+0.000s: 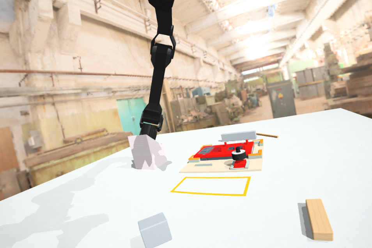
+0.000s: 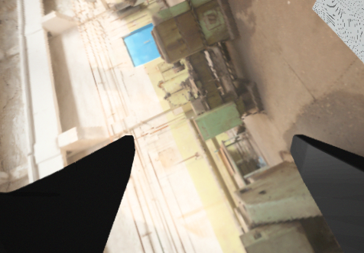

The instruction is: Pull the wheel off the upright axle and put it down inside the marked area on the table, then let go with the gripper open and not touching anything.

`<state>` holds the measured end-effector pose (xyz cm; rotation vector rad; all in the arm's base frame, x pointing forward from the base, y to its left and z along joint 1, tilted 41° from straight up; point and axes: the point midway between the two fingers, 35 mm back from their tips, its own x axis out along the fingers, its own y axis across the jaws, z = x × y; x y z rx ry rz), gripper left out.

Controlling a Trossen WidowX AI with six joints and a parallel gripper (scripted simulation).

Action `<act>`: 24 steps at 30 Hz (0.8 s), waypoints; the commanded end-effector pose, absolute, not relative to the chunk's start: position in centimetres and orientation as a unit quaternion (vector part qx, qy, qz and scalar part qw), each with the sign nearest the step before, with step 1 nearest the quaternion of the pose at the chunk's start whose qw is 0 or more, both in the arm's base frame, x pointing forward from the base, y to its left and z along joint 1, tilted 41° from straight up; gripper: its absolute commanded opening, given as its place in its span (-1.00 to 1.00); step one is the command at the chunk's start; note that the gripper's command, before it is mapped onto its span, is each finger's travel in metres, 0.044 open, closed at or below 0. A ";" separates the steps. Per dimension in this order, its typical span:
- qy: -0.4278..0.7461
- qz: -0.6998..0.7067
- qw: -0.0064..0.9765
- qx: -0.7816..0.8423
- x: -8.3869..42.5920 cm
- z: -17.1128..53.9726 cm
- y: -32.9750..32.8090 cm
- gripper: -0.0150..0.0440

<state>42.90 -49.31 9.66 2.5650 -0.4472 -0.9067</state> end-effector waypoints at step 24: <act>0.254 -0.407 0.305 0.822 44.2 2.8 -27.0 0.53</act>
